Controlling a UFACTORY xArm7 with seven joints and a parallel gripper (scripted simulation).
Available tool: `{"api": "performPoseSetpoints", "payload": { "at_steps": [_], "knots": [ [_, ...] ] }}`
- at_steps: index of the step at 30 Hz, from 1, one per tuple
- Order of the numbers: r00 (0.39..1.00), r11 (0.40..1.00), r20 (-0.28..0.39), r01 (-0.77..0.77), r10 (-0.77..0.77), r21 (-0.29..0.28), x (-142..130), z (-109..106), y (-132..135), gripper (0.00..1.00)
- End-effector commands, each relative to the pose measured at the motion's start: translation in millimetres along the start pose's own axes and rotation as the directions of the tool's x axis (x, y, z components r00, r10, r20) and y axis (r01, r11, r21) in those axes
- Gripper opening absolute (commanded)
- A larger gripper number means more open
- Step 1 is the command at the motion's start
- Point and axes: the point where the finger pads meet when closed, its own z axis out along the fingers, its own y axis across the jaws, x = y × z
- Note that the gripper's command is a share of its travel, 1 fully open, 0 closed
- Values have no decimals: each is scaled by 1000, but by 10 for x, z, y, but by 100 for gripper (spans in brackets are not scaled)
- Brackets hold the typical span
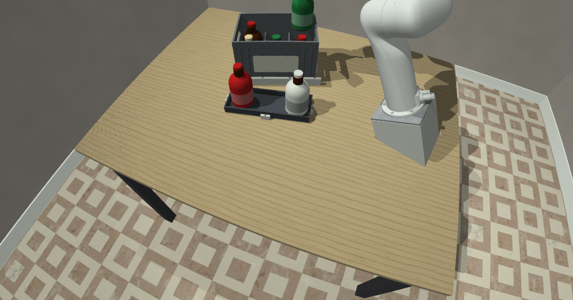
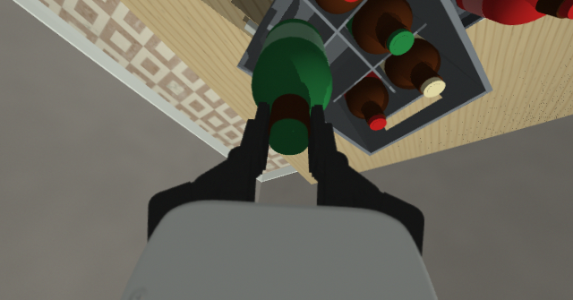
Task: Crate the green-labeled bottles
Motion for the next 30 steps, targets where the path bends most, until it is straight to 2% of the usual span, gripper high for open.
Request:
{"api": "performPoseSetpoints", "payload": {
  "at_steps": [1,30],
  "knots": [
    [1000,1000,3,-1,1,-1,-5,0,-1,0],
    [1000,1000,3,-1,1,-1,-7,281,-1,0]
  ]
}}
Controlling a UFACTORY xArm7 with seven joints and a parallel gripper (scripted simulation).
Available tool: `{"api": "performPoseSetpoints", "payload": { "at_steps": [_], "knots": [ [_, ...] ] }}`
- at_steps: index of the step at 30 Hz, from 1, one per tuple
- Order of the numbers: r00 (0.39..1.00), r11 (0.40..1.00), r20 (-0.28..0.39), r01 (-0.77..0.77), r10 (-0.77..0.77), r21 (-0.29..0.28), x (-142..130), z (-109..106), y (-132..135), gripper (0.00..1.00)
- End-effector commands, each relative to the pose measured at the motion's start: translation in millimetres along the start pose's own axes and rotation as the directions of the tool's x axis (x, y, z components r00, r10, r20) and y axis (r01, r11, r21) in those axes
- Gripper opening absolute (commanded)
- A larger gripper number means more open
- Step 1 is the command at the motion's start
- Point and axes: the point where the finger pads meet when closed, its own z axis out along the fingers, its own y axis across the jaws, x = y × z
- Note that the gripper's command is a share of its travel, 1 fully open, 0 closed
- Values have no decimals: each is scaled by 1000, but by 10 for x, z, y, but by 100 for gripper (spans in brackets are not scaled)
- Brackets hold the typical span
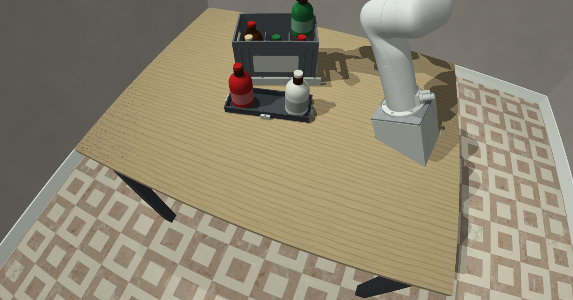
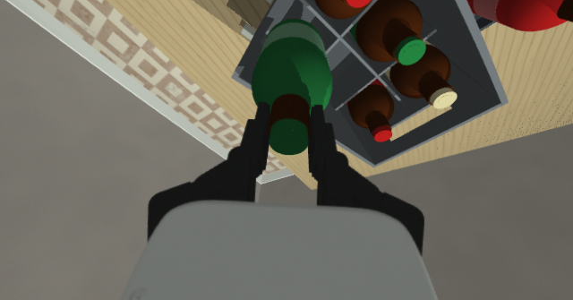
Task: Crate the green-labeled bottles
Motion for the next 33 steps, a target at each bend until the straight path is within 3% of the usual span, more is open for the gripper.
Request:
{"api": "performPoseSetpoints", "payload": {
  "at_steps": [1,33],
  "knots": [
    [1000,1000,3,-1,1,0,-6,20,-1,0],
    [1000,1000,3,-1,1,0,-7,115,-1,0]
  ]
}}
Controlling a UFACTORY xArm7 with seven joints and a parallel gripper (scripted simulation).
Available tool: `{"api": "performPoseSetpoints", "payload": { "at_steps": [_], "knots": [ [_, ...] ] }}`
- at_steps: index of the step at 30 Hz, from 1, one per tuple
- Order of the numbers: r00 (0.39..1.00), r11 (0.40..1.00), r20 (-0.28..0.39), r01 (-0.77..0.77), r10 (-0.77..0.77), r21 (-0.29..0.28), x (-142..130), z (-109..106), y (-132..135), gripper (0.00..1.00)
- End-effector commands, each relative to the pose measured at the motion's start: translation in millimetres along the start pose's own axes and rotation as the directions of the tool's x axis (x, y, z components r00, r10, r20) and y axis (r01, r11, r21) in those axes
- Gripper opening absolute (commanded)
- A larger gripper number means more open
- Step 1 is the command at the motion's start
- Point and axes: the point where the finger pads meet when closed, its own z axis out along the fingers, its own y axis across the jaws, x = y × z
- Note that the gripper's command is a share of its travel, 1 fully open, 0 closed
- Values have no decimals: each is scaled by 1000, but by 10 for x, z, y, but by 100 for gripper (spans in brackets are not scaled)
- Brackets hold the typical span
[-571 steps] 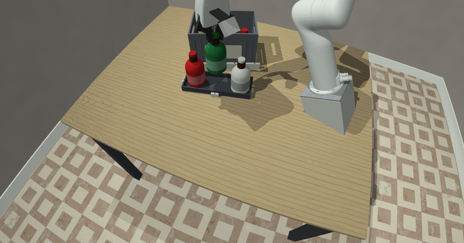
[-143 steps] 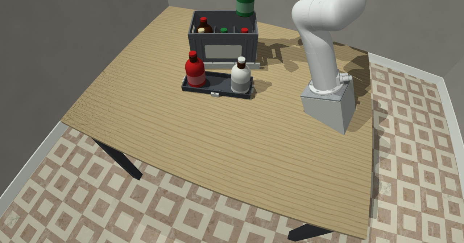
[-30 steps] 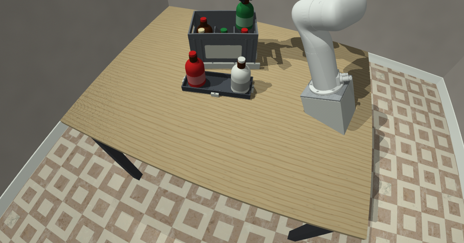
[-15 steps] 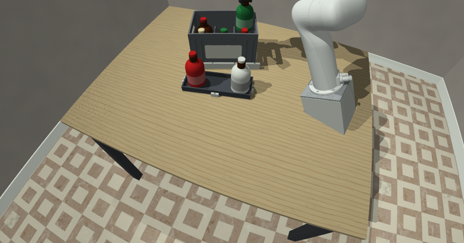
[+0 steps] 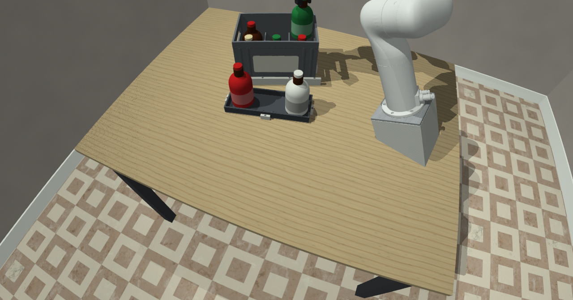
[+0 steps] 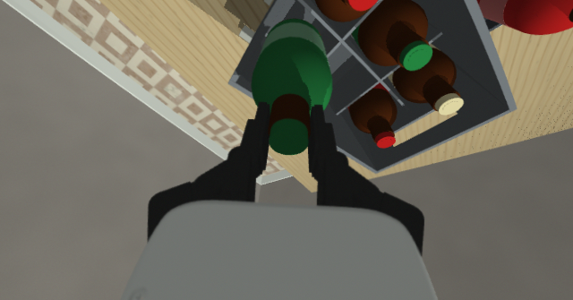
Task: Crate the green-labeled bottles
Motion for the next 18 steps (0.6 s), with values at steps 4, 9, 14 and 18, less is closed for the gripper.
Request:
{"api": "performPoseSetpoints", "payload": {
  "at_steps": [4,9,14,18],
  "knots": [
    [1000,1000,3,-1,1,0,-6,-12,-1,0],
    [1000,1000,3,-1,1,0,-6,-10,-1,0],
    [1000,1000,3,-1,1,0,-6,3,-1,0],
    [1000,1000,3,-1,1,0,-6,23,-1,0]
  ]
}}
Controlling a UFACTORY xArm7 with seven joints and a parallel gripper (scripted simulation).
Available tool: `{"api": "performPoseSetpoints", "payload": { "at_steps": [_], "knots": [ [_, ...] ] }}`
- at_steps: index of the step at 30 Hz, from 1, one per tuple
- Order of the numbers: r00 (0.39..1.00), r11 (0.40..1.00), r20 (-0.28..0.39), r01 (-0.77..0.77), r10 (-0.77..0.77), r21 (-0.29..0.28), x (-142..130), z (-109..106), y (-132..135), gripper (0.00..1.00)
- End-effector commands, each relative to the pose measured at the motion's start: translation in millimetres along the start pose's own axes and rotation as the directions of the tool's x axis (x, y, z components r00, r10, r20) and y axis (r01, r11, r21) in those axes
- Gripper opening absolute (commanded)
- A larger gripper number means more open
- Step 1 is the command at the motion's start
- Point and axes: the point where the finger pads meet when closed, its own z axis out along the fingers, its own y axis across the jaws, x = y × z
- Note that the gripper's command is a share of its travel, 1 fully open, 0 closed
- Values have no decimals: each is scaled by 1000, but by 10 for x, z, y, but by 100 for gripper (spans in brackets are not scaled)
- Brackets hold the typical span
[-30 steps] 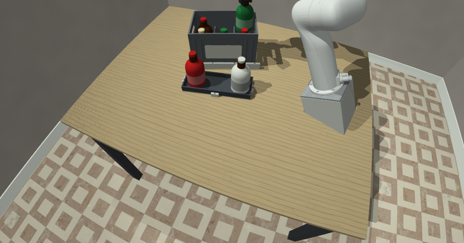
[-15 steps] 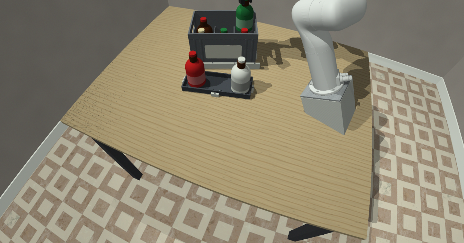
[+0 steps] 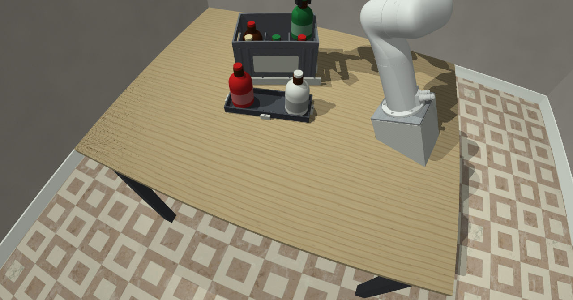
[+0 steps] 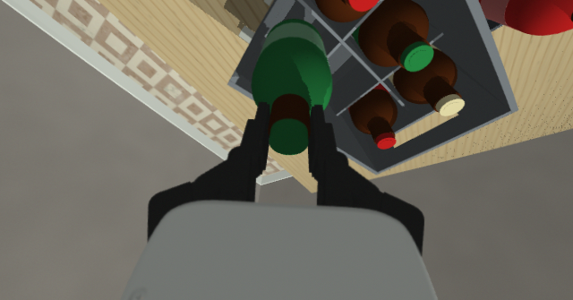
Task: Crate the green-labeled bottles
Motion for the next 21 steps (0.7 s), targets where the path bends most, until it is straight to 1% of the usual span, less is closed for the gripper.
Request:
{"api": "performPoseSetpoints", "payload": {
  "at_steps": [1,21],
  "knots": [
    [1000,1000,3,-1,1,0,-6,3,-1,0],
    [1000,1000,3,-1,1,0,-6,181,-2,0]
  ]
}}
